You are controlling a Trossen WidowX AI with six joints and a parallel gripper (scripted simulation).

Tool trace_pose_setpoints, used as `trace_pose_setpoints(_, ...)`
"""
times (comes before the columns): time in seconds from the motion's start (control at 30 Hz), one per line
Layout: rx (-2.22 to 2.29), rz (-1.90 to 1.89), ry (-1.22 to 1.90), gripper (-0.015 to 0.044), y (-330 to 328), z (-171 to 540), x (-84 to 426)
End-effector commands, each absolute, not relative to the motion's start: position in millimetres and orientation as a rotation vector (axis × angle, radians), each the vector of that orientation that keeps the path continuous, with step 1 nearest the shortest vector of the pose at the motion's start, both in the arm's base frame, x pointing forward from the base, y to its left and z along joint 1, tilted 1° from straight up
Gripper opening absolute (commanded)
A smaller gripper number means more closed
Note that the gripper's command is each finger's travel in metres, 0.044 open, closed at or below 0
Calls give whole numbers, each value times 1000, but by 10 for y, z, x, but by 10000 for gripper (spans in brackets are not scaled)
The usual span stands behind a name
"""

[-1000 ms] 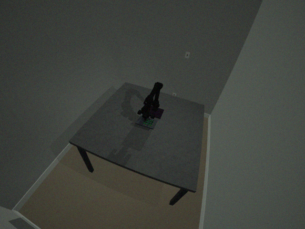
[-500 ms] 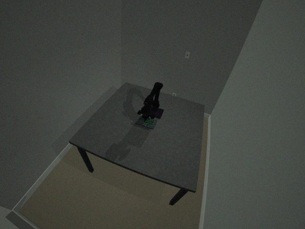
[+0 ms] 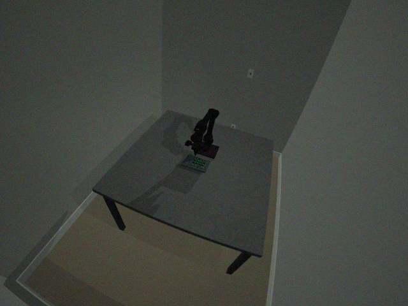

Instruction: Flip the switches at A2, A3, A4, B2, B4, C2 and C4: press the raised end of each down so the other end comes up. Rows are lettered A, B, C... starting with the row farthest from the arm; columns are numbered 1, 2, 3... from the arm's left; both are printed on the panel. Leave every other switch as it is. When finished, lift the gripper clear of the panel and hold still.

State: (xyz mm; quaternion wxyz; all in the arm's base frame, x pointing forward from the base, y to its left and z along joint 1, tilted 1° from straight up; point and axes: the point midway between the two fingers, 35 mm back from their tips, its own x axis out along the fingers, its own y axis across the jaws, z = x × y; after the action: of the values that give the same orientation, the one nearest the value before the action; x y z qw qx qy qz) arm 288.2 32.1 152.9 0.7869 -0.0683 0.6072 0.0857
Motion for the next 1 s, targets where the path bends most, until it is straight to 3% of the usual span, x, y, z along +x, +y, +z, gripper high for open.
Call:
trace_pose_setpoints(0.0, -145, 192, 1331, 0, 387, 1530, 2778)
trace_pose_setpoints(0.2, -142, 195, 1333, 0, 748, 1446, 2344)
trace_pose_setpoints(0.97, -145, 194, 1358, 0, 778, 987, 2457)
